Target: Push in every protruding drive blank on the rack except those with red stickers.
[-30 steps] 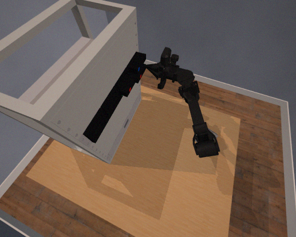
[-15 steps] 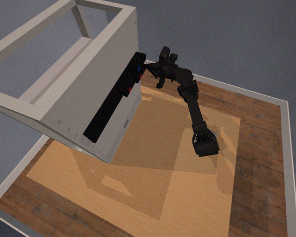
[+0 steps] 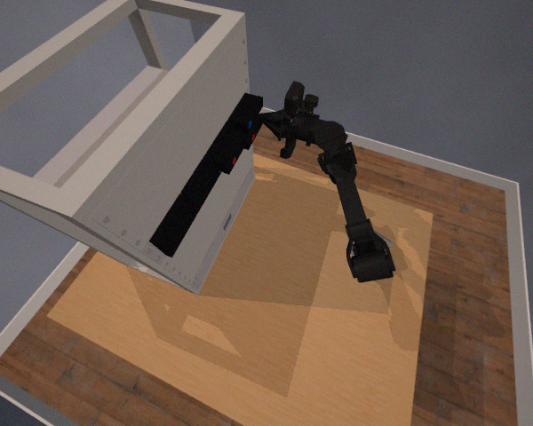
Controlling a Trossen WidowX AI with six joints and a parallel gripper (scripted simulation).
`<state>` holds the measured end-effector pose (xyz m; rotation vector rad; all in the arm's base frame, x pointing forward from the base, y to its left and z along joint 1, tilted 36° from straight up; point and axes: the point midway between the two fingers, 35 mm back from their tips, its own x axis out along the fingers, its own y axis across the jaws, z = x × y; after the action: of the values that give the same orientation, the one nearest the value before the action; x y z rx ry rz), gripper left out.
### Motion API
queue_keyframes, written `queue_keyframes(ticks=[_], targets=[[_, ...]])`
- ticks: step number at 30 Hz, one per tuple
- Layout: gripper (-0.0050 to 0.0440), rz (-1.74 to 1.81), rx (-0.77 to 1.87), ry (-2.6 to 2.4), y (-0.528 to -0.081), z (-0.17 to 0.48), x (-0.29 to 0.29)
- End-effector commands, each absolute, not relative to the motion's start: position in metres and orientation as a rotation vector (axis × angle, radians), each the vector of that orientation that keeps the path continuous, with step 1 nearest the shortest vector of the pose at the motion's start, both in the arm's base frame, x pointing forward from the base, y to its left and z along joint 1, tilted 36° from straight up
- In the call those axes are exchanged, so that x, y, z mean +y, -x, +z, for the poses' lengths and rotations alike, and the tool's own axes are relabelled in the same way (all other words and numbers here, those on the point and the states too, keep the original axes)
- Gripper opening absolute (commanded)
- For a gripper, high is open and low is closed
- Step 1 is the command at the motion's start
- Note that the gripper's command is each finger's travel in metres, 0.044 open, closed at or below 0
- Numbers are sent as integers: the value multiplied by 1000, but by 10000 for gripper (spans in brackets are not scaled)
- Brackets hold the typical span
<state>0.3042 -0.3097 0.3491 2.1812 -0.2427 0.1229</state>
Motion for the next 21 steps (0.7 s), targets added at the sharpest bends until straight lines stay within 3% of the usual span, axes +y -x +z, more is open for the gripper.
queue_keyframes(ticks=[1, 21], targets=[[0, 135, -251, -2155, -303, 359, -309], [0, 135, -251, -2155, -313, 361, -310]])
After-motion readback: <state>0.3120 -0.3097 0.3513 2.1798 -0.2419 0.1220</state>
